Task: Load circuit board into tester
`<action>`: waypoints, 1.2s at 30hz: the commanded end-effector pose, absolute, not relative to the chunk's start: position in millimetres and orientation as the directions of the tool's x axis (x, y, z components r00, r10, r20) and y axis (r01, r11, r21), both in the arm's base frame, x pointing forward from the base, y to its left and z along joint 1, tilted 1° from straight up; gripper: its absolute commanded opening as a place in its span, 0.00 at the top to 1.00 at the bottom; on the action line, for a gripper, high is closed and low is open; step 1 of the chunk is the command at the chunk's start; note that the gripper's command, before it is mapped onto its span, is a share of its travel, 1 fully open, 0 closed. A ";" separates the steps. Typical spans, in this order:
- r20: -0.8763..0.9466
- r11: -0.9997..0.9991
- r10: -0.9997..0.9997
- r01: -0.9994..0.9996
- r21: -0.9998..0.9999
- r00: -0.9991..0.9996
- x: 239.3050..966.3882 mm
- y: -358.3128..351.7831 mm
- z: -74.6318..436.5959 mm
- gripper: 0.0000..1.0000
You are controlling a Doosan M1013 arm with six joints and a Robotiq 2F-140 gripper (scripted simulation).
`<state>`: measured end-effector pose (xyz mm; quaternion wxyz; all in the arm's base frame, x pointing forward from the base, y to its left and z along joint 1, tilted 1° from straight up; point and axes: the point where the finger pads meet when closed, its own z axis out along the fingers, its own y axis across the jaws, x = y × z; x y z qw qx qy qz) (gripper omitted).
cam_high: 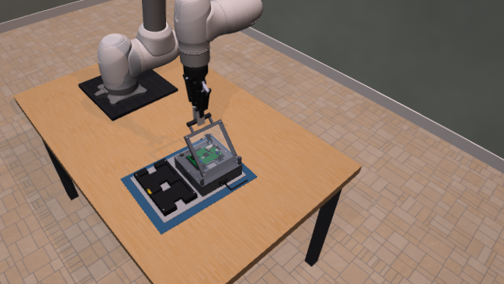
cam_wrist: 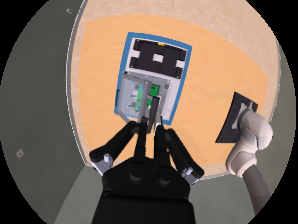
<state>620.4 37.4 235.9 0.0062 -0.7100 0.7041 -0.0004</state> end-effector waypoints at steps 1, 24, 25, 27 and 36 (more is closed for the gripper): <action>-0.008 -0.008 -1.000 -1.000 -0.009 0.008 616.4 37.4 232.1 1.00; -0.008 -0.008 -1.000 -1.000 -0.009 0.008 591.3 37.4 201.5 1.00; -0.008 -0.008 -1.000 -1.000 -0.009 0.008 591.3 37.4 201.5 1.00; -0.008 -0.008 -1.000 -1.000 -0.009 0.008 589.3 37.4 198.1 1.00; -0.008 -0.008 -1.000 -1.000 -0.009 0.008 580.8 37.5 182.7 1.00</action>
